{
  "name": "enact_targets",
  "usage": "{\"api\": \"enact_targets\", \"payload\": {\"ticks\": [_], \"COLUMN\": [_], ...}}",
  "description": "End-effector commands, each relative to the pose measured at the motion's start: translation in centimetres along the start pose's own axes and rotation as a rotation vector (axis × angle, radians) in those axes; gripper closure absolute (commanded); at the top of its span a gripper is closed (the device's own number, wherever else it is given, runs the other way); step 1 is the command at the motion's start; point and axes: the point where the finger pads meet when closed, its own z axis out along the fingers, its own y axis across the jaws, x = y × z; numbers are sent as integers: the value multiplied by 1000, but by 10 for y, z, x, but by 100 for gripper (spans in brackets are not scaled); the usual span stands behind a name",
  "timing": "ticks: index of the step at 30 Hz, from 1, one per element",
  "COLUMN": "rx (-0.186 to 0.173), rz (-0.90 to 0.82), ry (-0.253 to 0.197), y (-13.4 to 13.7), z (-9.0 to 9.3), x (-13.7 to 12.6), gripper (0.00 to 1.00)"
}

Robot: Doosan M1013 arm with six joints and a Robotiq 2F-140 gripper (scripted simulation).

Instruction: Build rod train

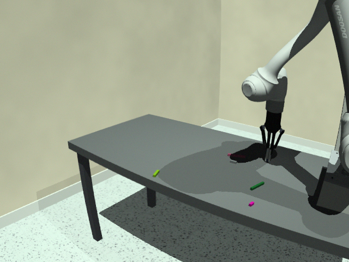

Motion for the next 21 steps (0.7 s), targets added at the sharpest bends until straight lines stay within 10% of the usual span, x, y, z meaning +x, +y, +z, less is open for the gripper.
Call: {"api": "enact_targets", "payload": {"ticks": [1, 21], "rx": [2, 2], "rz": [-3, -3], "ry": [3, 3], "y": [0, 0], "z": [2, 2], "x": [0, 0], "gripper": [88, 77]}}
